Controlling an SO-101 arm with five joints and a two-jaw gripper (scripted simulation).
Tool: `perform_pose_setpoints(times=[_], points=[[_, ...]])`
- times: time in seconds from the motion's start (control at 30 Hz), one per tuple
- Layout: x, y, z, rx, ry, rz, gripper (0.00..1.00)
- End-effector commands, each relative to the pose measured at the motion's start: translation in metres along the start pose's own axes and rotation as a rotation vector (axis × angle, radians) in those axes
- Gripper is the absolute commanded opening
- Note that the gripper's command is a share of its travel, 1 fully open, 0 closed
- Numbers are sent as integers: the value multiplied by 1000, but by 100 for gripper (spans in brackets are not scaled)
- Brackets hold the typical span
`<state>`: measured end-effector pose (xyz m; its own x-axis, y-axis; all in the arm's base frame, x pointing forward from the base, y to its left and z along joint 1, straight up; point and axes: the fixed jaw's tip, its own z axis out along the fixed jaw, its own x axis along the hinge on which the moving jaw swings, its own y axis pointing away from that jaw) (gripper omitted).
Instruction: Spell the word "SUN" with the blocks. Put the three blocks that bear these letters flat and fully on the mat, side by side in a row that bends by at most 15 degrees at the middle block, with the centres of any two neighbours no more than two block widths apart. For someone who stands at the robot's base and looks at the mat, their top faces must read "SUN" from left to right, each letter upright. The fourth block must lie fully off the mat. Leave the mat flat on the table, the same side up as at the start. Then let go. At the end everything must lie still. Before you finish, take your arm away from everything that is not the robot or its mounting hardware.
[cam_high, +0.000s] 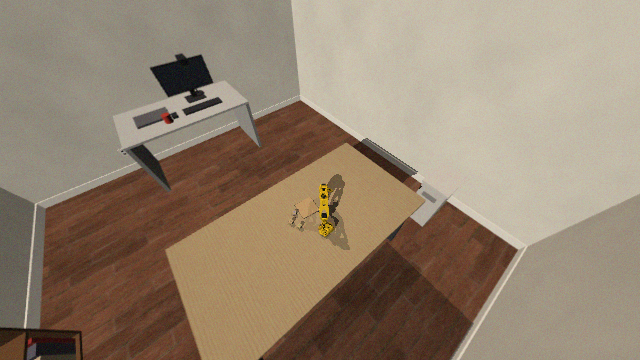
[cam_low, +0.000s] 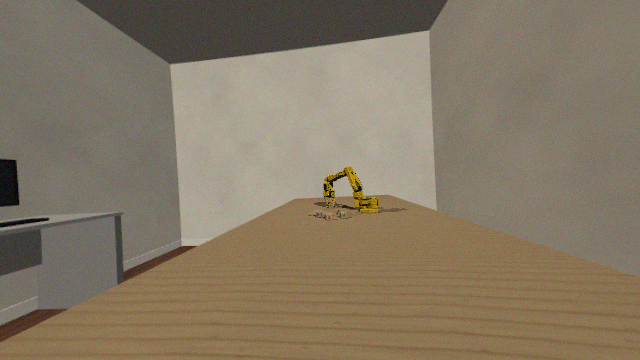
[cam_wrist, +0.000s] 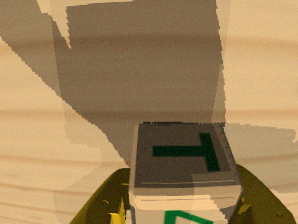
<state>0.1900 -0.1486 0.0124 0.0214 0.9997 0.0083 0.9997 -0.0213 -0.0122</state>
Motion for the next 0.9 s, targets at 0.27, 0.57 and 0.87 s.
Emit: perform_pose_setpoints(times=[0.27, 0.57, 0.87], points=[[-8, 8, -18, -75, -58, 0, 4], [-8, 8, -18, -75, -58, 0, 0], [-8, 8, -28, -75, -58, 0, 0]])
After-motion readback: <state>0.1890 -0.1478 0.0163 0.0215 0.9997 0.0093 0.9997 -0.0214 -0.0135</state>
